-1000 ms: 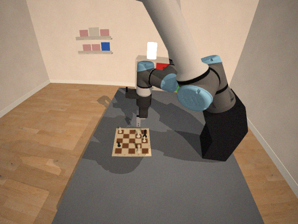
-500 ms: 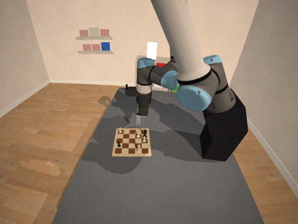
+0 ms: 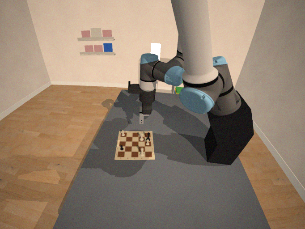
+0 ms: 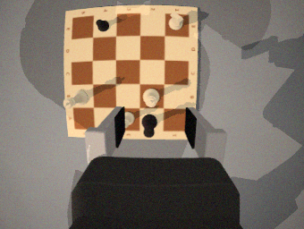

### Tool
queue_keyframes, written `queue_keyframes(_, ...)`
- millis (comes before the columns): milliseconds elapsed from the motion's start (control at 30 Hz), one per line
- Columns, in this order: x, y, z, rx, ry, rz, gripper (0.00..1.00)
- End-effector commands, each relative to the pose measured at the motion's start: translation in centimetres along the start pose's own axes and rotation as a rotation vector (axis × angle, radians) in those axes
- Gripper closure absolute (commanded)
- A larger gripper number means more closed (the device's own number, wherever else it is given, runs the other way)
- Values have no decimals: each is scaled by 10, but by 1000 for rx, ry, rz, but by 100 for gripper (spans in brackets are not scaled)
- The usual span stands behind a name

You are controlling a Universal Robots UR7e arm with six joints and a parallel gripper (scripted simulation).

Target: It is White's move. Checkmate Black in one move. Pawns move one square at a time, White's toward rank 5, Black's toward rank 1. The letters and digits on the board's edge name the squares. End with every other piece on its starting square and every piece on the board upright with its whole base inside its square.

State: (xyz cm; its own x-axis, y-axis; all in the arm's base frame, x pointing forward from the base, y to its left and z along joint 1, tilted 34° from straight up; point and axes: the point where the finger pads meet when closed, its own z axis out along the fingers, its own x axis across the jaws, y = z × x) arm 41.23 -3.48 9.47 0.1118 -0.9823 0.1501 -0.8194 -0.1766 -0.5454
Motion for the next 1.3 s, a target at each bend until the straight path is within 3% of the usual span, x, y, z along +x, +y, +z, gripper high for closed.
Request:
queue_keyframes(0,-2,2,-8,-5,-6,1,0)
queue_keyframes(467,0,0,-25,-3,-4,0,0)
queue_keyframes(1267,-1,1,-26,-4,-5,0,0)
